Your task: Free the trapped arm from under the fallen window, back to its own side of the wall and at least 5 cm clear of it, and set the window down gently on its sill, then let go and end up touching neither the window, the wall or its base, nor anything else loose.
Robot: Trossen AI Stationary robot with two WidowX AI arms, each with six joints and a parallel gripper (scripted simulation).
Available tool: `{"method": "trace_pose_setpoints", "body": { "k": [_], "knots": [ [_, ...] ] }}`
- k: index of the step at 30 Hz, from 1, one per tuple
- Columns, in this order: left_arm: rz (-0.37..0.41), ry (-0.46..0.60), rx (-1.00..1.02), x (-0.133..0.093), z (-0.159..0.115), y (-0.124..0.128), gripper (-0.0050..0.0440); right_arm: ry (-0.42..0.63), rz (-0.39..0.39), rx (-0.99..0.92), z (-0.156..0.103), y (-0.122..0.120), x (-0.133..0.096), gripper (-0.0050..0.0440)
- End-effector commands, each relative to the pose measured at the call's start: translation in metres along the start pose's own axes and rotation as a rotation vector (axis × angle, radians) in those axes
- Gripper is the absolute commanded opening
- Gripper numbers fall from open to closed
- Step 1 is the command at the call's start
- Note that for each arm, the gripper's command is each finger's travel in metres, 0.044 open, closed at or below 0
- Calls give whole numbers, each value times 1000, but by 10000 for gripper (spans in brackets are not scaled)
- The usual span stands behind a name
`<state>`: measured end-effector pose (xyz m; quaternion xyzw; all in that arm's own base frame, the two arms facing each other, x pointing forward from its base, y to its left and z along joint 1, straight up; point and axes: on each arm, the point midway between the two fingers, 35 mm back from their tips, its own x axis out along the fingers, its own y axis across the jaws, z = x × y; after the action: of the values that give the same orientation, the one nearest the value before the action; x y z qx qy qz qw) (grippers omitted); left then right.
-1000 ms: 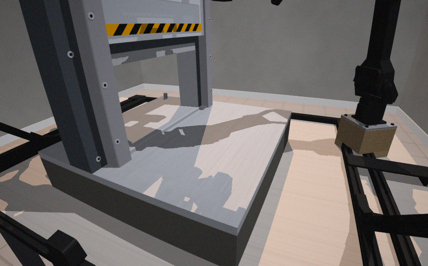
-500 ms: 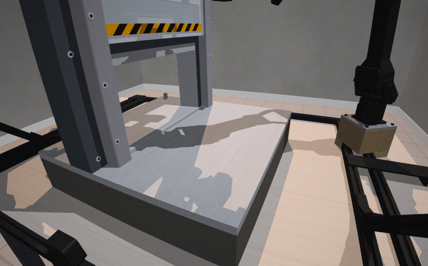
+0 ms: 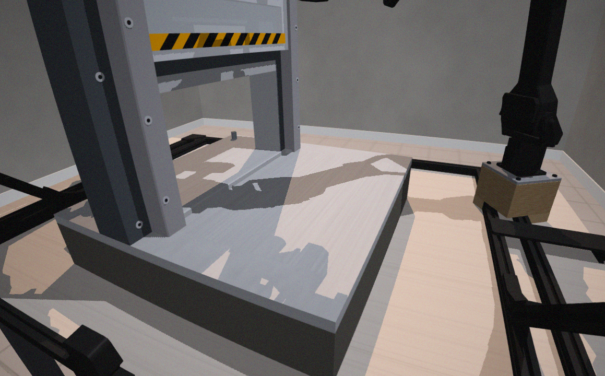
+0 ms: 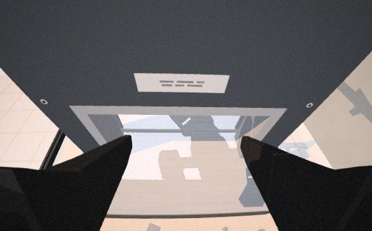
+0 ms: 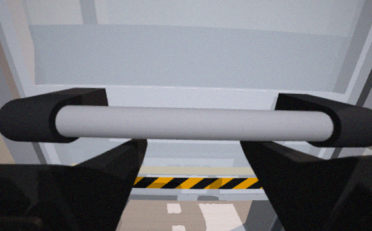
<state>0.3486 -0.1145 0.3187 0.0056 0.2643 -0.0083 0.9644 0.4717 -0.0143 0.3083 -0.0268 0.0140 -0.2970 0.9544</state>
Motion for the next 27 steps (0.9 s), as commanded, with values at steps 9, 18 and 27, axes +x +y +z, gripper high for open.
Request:
{"method": "trace_pose_setpoints", "body": {
  "k": [9,18,27],
  "knots": [
    [-11,-22,-9,-16,3,8,400,-77,10,60,42,-4,-8,400],
    [-37,-51,-10,-46,-1,24,400,-77,10,60,42,-4,-8,400],
    [-67,-87,-9,-79,-11,41,400,-77,10,60,42,-4,-8,400]
  ]
}}
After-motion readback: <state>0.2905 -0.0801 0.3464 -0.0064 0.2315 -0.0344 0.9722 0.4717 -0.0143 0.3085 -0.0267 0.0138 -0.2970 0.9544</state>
